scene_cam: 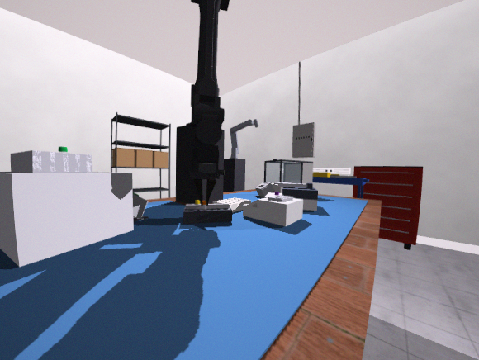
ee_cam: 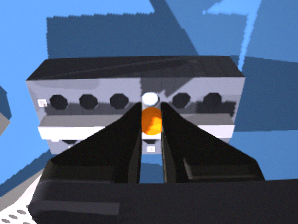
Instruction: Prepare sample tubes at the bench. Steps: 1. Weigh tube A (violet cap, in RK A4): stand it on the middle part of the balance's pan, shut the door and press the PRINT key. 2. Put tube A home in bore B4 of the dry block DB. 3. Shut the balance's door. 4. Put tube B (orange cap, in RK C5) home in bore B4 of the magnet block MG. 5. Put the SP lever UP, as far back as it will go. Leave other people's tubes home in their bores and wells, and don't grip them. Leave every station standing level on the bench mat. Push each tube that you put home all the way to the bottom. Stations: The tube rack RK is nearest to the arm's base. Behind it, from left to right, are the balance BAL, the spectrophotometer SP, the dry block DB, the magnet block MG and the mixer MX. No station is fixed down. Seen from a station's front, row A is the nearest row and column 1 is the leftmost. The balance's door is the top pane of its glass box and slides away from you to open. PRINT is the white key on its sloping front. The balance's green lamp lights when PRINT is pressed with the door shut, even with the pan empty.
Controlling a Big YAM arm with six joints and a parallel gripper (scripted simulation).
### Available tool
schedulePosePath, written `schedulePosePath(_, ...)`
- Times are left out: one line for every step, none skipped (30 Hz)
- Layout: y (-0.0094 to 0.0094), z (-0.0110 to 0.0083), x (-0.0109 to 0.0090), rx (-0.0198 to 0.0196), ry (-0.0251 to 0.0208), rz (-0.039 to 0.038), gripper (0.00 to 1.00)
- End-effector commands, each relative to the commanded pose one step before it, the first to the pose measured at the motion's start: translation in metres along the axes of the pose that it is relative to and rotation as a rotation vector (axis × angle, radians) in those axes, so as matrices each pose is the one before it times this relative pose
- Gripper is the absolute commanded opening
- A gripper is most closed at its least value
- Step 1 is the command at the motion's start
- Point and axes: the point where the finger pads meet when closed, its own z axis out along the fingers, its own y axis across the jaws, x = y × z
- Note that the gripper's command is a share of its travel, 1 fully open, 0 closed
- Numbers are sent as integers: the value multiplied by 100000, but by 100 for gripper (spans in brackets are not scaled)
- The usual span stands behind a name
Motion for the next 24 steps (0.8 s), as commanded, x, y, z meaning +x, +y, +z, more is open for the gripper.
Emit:
schedulePosePath(908, 679, 275, -937, 1608, -1030, 9)
schedulePosePath(3, 0, 2, 1, 16, 0, 9)
schedulePosePath(0, -76, 103, 12, 435, 1, 9)
schedulePosePath(8, 50, -170, -19, -686, -6, 9)
schedulePosePath(7, 50, -141, -16, -568, -23, 9)
schedulePosePath(5, 50, -76, -9, -310, -2, 9)
schedulePosePath(5, 50, -78, -9, -322, 17, 9)
schedulePosePath(4, 27, -42, -5, -176, 14, 9)
schedulePosePath(0, 0, 0, 0, 0, 0, 9)
schedulePosePath(0, 0, 0, 0, 0, 0, 9)
schedulePosePath(3, 0, 0, 0, -1, -73, 9)
schedulePosePath(3, 0, -1, 0, -4, 19, 9)
schedulePosePath(2, 0, 17, 1, 21, 27, 9)
schedulePosePath(2, 0, 24, 1, 33, 13, 9)
schedulePosePath(3, 0, 3, 0, 0, -1, 9)
schedulePosePath(3, 0, 2, 0, -2, -3, 9)
schedulePosePath(3, 0, 2, 0, -3, 0, 9)
schedulePosePath(2, 0, 2, 0, -2, 1, 9)
schedulePosePath(2, 0, 2, 0, -3, 0, 9)
schedulePosePath(2, 0, 2, 0, -3, 0, 9)
schedulePosePath(2, 0, 2, 0, -3, 0, 9)
schedulePosePath(2, 0, 2, 0, -2, 0, 9)
schedulePosePath(2, 0, 2, 0, -3, 0, 9)
schedulePosePath(2, 0, 2, 0, -3, 1, 9)
